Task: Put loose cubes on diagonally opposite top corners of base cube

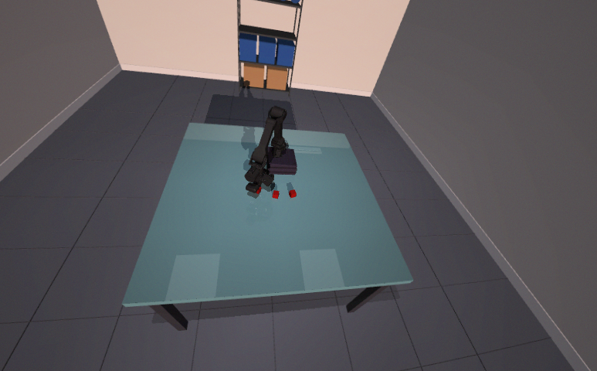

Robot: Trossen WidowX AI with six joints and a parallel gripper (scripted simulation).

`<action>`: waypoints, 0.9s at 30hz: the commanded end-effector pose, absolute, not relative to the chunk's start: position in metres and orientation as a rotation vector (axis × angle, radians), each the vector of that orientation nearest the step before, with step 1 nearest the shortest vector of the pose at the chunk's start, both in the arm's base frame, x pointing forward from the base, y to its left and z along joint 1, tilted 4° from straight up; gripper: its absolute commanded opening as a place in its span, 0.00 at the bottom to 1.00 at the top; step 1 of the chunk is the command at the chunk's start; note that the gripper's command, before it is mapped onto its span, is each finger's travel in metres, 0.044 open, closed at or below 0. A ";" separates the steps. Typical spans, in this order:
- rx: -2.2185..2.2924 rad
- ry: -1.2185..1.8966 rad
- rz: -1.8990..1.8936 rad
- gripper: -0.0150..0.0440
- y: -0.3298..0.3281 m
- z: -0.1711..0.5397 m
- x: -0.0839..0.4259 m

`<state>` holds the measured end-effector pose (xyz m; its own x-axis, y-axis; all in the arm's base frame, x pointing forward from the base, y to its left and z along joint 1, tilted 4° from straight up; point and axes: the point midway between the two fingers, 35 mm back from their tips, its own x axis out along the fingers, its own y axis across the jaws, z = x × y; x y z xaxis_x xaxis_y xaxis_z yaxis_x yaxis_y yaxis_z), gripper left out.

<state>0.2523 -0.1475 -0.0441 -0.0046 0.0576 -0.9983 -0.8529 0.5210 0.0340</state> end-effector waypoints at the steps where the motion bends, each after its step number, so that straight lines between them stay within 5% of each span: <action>1: -0.748 1.402 0.835 0.48 -0.147 -0.047 0.251; 27: -0.745 1.403 0.830 0.43 -0.154 0.005 0.257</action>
<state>0.2566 -0.1521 -0.0056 -0.0087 0.0604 -0.9981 -0.8474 0.5295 0.0394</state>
